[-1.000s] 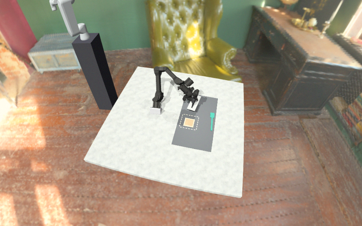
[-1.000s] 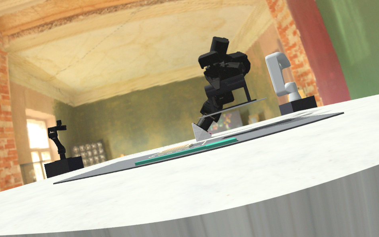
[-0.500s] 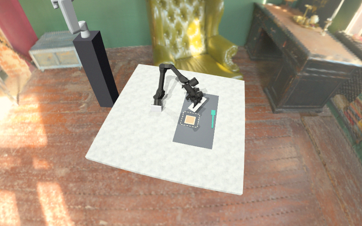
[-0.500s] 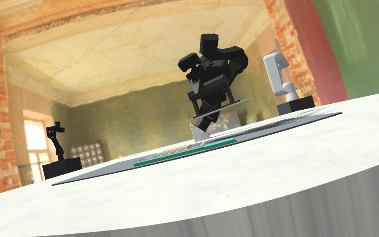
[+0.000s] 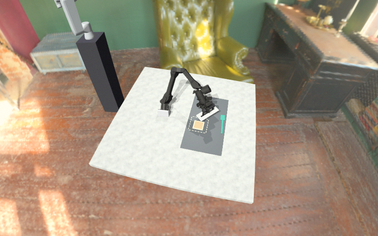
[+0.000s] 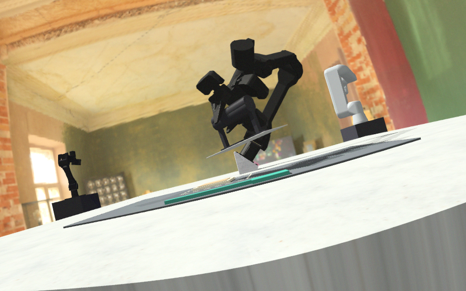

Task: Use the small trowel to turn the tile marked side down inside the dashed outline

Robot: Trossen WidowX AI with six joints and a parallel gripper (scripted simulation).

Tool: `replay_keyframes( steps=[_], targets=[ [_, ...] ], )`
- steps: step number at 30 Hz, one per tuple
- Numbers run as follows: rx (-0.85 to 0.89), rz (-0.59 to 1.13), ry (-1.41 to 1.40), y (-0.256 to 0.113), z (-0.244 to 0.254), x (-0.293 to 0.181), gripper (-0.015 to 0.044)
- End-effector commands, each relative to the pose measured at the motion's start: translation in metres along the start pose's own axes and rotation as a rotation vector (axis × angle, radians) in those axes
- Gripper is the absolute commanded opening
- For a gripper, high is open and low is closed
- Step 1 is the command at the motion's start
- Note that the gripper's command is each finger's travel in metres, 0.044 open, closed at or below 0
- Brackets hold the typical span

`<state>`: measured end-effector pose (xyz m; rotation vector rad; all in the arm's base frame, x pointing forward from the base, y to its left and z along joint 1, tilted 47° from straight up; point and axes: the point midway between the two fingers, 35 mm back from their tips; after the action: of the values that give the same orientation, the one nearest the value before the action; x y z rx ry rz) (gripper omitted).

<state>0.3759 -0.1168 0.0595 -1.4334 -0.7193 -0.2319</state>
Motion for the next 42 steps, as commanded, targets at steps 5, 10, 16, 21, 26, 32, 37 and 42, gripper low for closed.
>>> replay_keyframes(
  steps=[5, 10, 16, 21, 26, 32, 37, 42],
  targets=[
    [-0.032, 0.100, 0.115, 0.014, -0.024, -0.016, 0.0000],
    [-0.041, 0.164, 0.178, 0.024, -0.033, -0.027, 0.0000],
    [-0.056, 0.240, 0.252, 0.035, -0.044, -0.042, 0.0000],
    [-0.069, 0.304, 0.311, 0.044, -0.053, -0.055, 0.0000],
    [-0.084, 0.368, 0.368, 0.052, -0.061, -0.069, 0.0000],
    [-0.104, 0.445, 0.434, 0.062, -0.069, -0.086, 0.0000],
    [-0.122, 0.509, 0.486, 0.069, -0.075, -0.101, 0.0000],
    [-0.141, 0.574, 0.536, 0.077, -0.081, -0.117, 0.0000]
  ],
)
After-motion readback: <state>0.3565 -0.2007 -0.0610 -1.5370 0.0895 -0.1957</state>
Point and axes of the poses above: the point midway between the two fingers, 35 mm back from their tips, its own y axis out along the fingers, its own z axis across the jaws, x = y × z, and after that the axes turned 6 degrees about y, right-handed
